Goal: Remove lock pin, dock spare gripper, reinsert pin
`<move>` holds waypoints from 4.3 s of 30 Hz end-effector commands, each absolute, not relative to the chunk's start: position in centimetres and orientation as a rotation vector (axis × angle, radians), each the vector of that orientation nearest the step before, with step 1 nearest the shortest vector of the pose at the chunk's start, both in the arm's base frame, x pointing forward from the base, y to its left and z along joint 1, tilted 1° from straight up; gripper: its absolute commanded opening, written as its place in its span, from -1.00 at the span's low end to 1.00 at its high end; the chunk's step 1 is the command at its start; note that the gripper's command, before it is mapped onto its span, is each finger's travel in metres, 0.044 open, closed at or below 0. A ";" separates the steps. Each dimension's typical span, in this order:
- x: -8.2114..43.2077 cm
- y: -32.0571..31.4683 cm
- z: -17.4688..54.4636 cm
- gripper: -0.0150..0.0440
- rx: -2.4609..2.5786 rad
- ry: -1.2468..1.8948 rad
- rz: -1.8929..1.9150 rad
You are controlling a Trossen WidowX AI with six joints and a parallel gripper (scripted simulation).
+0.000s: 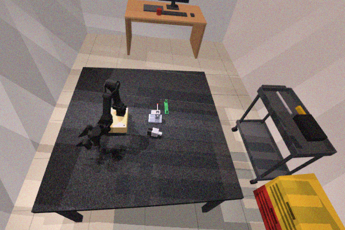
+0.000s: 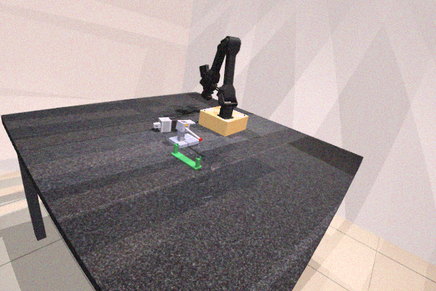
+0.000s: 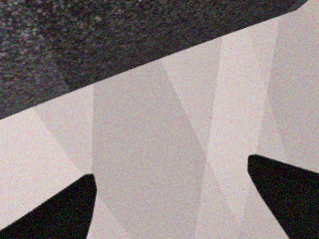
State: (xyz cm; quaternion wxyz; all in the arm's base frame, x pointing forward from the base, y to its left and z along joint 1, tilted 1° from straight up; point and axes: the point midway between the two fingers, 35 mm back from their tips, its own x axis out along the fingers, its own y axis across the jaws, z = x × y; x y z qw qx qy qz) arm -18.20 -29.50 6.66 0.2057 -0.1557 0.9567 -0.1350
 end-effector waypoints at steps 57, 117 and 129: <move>27.8 11.6 13.7 0.53 -1.285 1.120 1.249; 28.6 12.6 0.9 -0.01 -1.285 1.119 1.249; 28.6 12.6 0.9 -0.49 -1.285 1.119 1.249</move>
